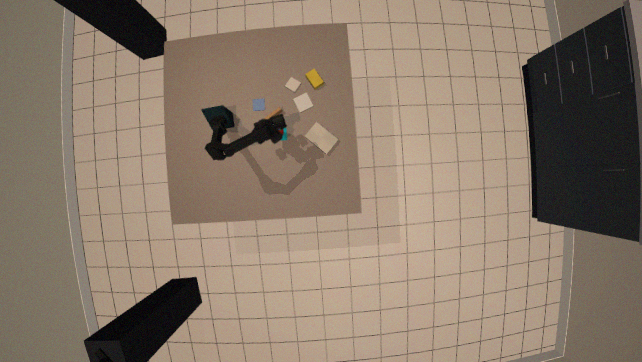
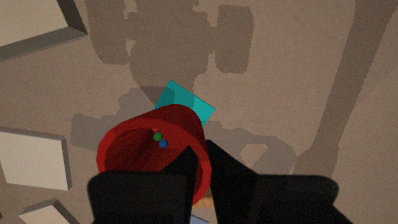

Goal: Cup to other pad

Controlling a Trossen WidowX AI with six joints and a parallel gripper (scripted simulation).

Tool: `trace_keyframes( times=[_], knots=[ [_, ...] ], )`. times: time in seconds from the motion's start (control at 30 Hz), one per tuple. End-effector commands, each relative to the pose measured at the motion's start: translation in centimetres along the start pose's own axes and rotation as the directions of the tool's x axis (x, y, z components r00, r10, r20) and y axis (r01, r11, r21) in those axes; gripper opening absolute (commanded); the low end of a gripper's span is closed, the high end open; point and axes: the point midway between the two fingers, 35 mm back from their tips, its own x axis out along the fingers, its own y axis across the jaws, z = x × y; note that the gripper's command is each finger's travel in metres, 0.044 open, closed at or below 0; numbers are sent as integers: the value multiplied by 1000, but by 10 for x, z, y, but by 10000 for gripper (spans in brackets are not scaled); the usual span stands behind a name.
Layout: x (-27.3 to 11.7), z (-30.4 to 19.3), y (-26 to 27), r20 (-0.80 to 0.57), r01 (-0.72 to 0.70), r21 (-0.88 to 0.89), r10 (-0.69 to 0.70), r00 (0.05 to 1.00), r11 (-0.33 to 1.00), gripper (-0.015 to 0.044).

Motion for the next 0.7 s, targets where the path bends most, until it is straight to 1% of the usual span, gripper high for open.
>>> trace_keyframes(
  times=[0.0,0.67],
  knots=[
    [6,0,-1,4,4,-6,-4,1000,1000,0],
    [32,1,-2,6,4,-5,-4,1000,1000,0]
  ],
)
